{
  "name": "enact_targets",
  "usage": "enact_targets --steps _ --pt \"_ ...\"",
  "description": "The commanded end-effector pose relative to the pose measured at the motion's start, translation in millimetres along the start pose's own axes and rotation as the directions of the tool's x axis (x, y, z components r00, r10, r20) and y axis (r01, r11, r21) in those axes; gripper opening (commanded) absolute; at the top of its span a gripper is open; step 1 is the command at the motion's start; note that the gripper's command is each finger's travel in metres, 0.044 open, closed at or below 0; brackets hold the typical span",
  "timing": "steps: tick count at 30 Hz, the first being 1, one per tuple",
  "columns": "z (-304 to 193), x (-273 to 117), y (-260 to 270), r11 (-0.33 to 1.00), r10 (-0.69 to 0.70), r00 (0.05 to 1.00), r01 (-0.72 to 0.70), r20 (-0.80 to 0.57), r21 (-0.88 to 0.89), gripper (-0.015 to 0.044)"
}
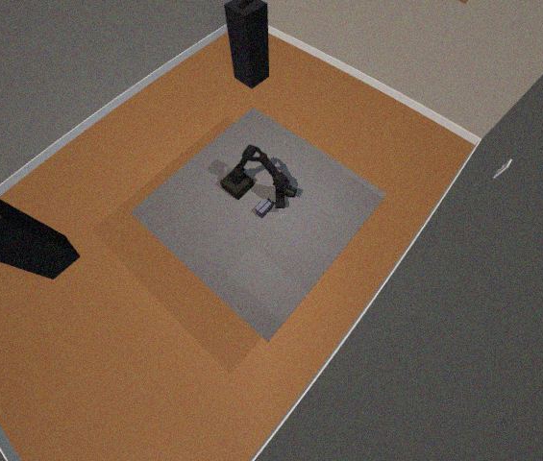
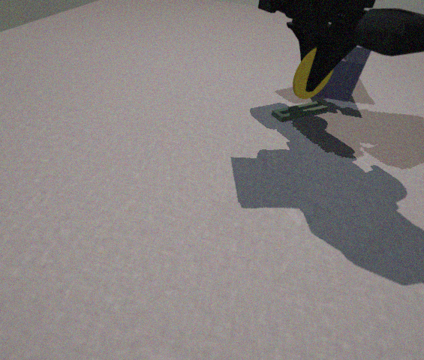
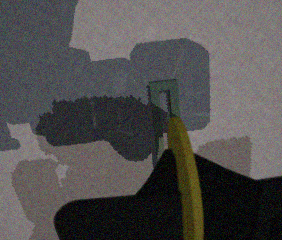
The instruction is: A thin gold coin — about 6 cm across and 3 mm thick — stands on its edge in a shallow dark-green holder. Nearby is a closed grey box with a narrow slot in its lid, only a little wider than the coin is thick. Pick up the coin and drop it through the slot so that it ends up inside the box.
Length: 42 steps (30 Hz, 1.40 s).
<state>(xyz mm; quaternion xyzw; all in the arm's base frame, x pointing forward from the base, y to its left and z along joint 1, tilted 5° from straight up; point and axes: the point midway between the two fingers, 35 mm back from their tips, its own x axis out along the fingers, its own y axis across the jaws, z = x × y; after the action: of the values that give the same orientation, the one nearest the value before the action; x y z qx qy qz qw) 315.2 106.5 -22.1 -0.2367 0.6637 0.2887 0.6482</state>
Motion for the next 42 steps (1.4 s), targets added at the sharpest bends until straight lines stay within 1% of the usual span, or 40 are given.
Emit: enact_targets --steps 1,24,28,35,42 --pt "3 -10 -2 1.000 -0.005 1.000 0.005 0.006 0.001 0.0000" --pt "0 -69 -1 1.000 -0.005 1.000 0.005 0.005 0.001 0.0000" --pt "0 -73 0 1.000 -0.005 1.000 0.005 0.005 -0.005 0.0000" --pt "1 -73 2 0.975 -0.005 1.000 0.006 0.006 -0.222 0.0000" --pt "3 -74 5 0.893 -0.005 1.000 0.007 0.006 -0.449 0.0000"
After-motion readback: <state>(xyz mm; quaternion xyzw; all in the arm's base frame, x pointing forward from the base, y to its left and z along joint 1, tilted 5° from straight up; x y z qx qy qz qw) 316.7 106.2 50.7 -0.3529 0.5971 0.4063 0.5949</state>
